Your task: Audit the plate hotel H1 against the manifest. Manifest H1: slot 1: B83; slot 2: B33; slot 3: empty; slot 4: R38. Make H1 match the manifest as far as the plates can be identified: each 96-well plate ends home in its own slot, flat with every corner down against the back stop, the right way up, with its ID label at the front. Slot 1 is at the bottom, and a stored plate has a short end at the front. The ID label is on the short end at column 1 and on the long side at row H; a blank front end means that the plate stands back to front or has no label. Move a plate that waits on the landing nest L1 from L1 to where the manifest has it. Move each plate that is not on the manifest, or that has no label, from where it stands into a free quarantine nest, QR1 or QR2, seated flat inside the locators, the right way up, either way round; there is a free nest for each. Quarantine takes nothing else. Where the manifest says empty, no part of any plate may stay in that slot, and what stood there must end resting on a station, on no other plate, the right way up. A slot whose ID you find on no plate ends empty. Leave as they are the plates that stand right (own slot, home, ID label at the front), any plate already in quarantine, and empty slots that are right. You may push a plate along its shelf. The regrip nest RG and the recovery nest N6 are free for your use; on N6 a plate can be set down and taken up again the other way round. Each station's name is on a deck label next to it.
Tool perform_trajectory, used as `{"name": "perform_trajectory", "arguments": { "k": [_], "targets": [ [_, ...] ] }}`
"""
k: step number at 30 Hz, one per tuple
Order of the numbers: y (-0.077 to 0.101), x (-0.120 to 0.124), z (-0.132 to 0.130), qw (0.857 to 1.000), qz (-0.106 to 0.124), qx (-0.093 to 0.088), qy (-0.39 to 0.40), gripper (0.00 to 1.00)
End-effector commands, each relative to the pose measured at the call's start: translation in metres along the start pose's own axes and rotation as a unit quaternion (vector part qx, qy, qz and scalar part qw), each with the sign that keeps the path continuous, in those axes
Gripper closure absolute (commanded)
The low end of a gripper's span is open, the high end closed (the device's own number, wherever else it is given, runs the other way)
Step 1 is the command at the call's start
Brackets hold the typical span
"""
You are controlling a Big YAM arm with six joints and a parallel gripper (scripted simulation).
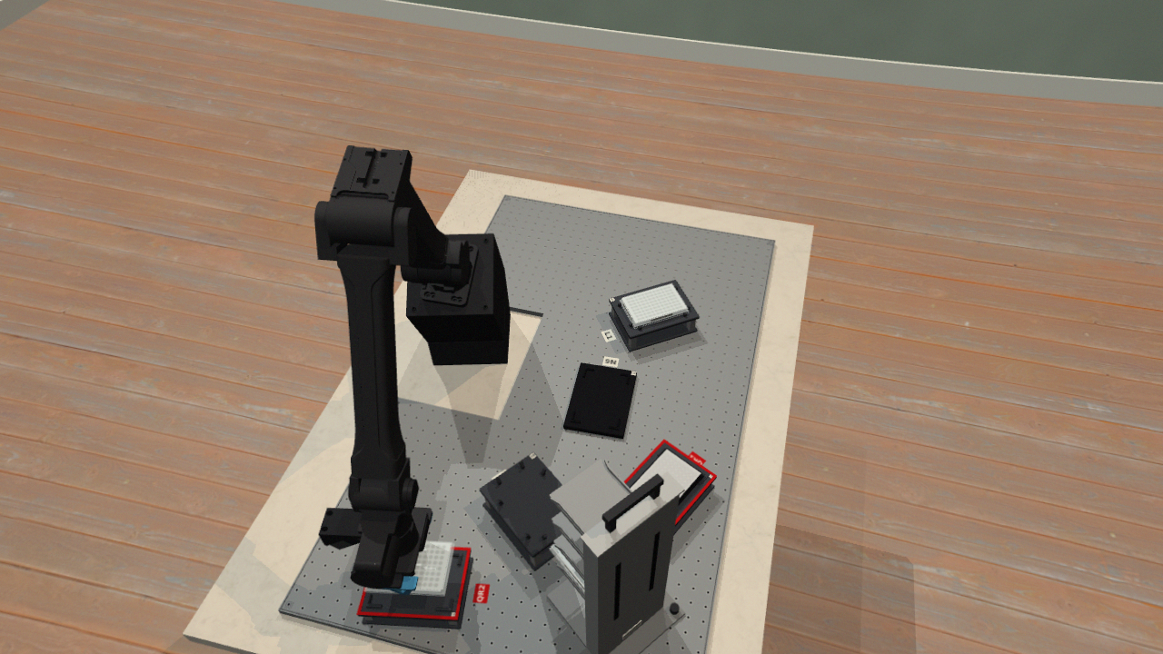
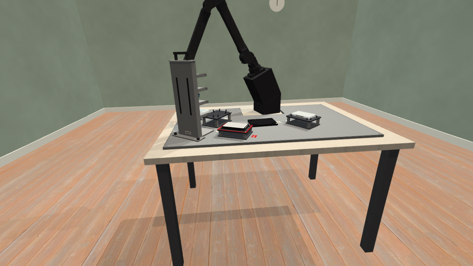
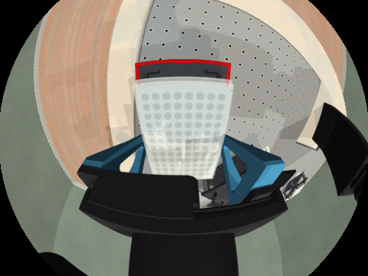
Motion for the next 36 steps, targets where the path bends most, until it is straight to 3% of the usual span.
{"name": "perform_trajectory", "arguments": {
  "k": [1, 36],
  "targets": [
    [0.0, 0.004, 0.016, 1.0, -0.001, -0.019, -0.001, 0.14],
    [-0.021, 0.004, 0.016, 1.0, 0.0, -0.018, -0.001, 0.14]
  ]
}}
Point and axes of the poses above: the point where the finger pads meet when closed, its own y axis back along the fingers, its own z axis across the jaws, x = y × z, the point moved 6 cm from there along y, back along the fingers, and after that the axes turned 2 degrees about y, right-handed, at the moved point
